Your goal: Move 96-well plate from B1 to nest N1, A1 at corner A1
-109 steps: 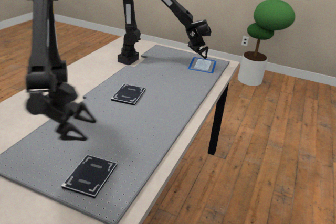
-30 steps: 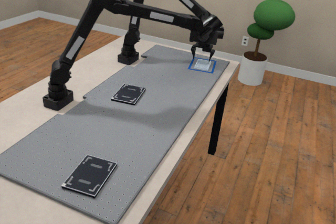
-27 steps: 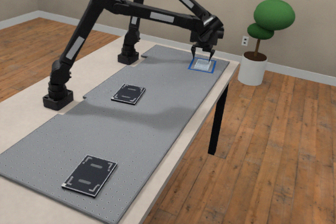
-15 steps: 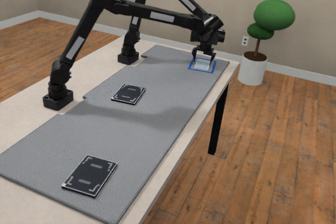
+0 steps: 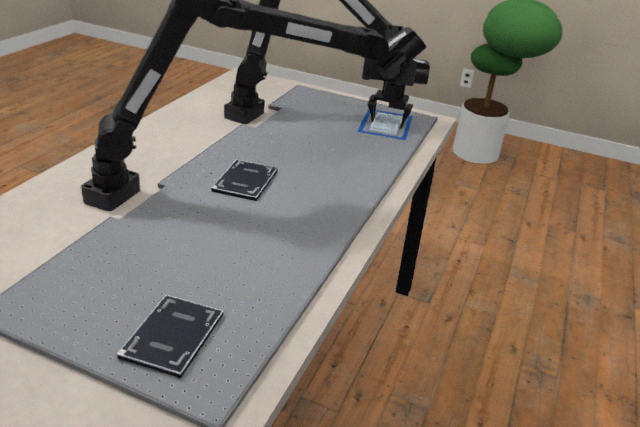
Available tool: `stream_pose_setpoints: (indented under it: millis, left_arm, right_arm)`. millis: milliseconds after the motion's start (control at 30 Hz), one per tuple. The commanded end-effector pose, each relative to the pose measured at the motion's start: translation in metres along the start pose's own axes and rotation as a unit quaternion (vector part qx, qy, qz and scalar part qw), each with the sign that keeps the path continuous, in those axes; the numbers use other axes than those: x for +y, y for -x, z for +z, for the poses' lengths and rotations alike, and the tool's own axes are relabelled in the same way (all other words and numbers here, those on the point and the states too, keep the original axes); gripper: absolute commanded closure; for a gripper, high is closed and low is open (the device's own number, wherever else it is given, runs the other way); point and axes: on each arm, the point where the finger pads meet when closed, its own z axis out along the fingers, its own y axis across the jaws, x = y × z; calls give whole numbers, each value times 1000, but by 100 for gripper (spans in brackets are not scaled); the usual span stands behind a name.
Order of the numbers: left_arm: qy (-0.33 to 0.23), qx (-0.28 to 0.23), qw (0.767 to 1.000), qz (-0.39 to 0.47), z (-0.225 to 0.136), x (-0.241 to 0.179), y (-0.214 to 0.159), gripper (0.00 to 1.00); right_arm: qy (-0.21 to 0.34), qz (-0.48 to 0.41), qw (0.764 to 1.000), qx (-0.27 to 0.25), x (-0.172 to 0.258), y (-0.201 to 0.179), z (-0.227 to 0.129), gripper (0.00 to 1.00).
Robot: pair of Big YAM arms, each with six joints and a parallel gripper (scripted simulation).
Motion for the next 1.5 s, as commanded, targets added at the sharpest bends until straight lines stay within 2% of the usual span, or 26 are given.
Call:
stream_pose_setpoints:
  millis: [0, 133, 267, 367, 467, 500, 767, 900, 1067, 1133, 1467]
  left_arm:
    - [-20, -4, 1000, -7, -6, -16, 4, 4]
    - [-39, -8, 999, -7, -23, -18, 4, 16]
    - [-32, -7, 999, -7, -19, -11, 3, 27]
    - [-37, -8, 999, -7, -35, -18, 4, 61]
    - [-40, -8, 999, -7, -54, -20, 4, 27]
    - [-40, -8, 999, -4, -62, -19, 1, 19]
    - [-29, -5, 1000, 5, -70, 5, -28, 19]
    - [-53, -18, 997, 58, -74, -3, -46, 19]
    - [-72, -39, 992, 95, -92, 21, -55, 19]
    - [-72, -39, 992, 95, -92, 21, -55, 19]
    - [-106, -38, 977, 181, -96, 89, -99, 19]
  right_arm:
    - [-11, -14, 1000, -7, -16, 14, -5, 0]
    - [-11, -14, 1000, -7, -16, 14, -5, 0]
    - [-11, -14, 1000, -7, -16, 14, -5, 0]
    - [-11, -14, 1000, -7, -16, 14, -5, 0]
    - [-11, -14, 1000, -7, -16, 14, -5, 0]
    - [-11, -14, 1000, -7, -16, 14, -5, 0]
    - [-11, -14, 1000, -7, -16, 14, -5, 0]
    - [-20, 14, 1000, -3, 2, 27, -32, 0]
    - [-43, 32, 998, 12, 34, 58, -61, 0]
    - [-43, 32, 998, 12, 34, 58, -61, 0]
    - [-112, 57, 991, 44, 101, 103, -127, 0]
